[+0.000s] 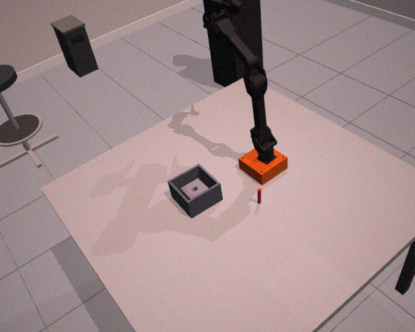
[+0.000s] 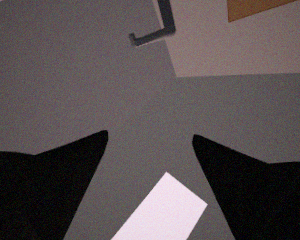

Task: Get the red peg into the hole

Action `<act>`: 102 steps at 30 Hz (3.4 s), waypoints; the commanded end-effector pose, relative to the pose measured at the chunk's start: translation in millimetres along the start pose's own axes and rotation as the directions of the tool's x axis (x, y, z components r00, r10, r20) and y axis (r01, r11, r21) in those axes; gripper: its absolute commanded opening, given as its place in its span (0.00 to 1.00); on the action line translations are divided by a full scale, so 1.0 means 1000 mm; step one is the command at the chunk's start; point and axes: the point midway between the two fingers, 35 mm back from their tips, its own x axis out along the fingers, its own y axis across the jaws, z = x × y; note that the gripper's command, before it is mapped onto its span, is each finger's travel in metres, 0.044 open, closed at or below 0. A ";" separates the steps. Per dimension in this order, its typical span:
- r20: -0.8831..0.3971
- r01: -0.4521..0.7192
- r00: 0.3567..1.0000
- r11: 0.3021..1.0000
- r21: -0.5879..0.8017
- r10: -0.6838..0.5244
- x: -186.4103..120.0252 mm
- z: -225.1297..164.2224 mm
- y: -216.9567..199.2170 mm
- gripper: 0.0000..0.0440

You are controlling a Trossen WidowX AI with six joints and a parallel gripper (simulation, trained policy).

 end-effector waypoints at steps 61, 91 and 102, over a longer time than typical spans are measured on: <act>0.881 -0.516 -0.106 0.783 0.347 -0.460 -0.513 0.189 -0.017 1.00; 0.931 -0.785 -0.343 0.507 -0.355 0.120 -0.606 0.171 0.263 1.00; 0.936 -0.880 -0.220 0.358 -0.311 0.273 -0.597 0.190 0.335 1.00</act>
